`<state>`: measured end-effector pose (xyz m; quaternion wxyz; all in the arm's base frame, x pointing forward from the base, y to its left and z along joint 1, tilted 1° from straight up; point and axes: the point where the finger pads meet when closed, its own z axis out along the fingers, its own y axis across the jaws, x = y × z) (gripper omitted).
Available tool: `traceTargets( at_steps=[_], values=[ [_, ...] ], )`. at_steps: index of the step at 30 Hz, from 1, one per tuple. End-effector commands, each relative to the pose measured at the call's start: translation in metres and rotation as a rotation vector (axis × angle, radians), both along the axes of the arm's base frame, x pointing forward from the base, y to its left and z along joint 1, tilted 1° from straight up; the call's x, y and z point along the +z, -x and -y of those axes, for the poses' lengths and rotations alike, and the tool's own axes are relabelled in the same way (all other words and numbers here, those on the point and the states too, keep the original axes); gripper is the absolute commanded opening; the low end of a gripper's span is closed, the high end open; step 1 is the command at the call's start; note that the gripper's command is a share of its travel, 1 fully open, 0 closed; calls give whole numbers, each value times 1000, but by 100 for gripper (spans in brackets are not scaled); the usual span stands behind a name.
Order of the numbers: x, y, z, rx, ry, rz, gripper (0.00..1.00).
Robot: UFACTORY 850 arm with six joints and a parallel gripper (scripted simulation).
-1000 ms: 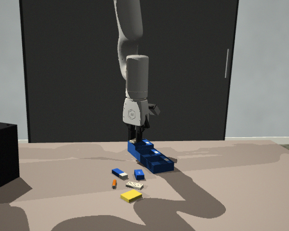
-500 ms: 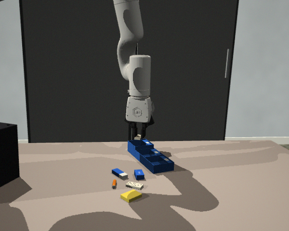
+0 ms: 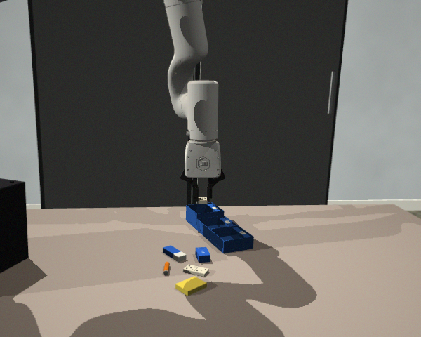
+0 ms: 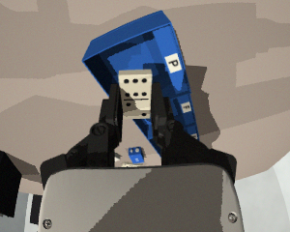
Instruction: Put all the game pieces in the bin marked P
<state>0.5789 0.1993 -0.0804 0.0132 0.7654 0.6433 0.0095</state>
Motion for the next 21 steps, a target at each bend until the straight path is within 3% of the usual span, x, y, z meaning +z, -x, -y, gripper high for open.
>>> traceTargets(
  at_steps=[1, 11, 21],
  values=[
    [1, -1, 0, 157, -8, -5, 0],
    [1, -1, -1, 383, -19, -14, 0],
    [1, -1, -1, 387, -20, -15, 0]
  ],
)
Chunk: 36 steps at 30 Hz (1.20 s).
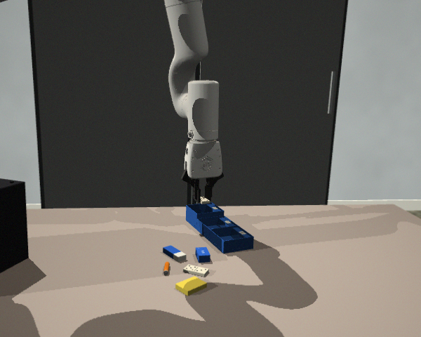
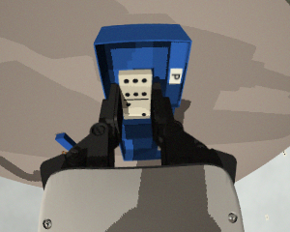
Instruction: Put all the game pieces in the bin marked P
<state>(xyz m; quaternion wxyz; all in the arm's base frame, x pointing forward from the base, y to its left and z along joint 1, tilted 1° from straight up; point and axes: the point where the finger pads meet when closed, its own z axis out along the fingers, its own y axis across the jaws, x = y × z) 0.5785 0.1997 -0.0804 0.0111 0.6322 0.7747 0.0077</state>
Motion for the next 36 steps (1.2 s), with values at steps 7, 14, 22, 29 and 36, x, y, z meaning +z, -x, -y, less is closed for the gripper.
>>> traceTargets(
  at_steps=[7, 14, 22, 29, 36],
  values=[
    [1, -1, 0, 12, -23, -12, 0],
    [-5, -1, 0, 12, -23, -13, 0],
    [-21, -2, 0, 12, -23, -13, 0],
    [-31, -2, 0, 12, -23, -13, 0],
    [-45, -2, -1, 12, -23, -13, 0]
  ],
)
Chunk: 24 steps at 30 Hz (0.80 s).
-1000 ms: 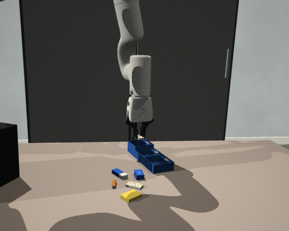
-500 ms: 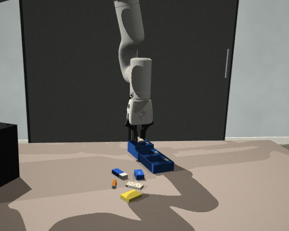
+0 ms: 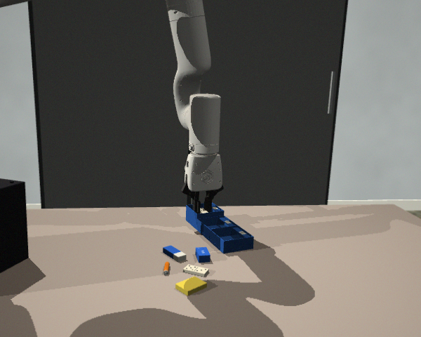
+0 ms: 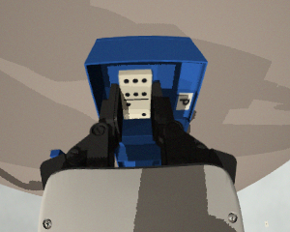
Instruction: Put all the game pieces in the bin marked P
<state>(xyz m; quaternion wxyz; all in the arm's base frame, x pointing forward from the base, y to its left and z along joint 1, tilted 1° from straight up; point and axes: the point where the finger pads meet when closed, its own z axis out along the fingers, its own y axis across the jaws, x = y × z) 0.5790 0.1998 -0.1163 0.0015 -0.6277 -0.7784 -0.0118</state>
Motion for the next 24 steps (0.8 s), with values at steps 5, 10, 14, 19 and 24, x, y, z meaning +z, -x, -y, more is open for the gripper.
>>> traceTargets(
  at_steps=[5, 10, 14, 19, 24],
  values=[
    [-15, -2, -1, 0, -1, 2, 0],
    [-15, -2, -1, 0, -1, 2, 0],
    [-15, -2, -1, 0, -1, 2, 0],
    [-15, -2, -1, 0, -1, 2, 31],
    [-15, -2, -1, 0, -1, 2, 31]
  ],
)
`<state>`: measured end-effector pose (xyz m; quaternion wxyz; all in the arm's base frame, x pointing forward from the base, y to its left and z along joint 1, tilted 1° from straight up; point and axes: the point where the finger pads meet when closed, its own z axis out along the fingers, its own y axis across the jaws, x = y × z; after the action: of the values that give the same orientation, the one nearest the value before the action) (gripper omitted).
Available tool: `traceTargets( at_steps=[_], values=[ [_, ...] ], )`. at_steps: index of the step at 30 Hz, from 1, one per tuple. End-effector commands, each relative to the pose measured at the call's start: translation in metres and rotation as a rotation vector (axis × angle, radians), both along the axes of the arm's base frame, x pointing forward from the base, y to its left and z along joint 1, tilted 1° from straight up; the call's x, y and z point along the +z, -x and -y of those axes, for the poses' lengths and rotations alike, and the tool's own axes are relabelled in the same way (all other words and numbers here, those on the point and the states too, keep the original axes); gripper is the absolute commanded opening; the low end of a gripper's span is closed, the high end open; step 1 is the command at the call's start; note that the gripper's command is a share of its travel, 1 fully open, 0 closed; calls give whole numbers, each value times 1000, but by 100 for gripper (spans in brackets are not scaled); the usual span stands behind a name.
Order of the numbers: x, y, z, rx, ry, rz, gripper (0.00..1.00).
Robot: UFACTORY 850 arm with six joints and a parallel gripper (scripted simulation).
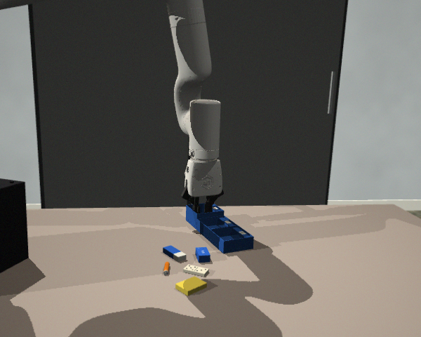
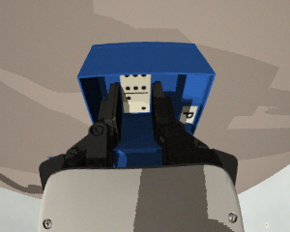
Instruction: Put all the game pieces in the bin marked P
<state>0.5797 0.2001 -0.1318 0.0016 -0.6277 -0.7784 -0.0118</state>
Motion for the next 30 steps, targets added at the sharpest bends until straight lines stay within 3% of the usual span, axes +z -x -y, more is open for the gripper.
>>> traceTargets(
  at_steps=[1, 12, 30],
  values=[
    [1, -1, 0, 0, -1, 2, 31],
    [1, -1, 0, 0, -1, 2, 31],
    [22, -1, 0, 0, -1, 2, 31]
  ],
)
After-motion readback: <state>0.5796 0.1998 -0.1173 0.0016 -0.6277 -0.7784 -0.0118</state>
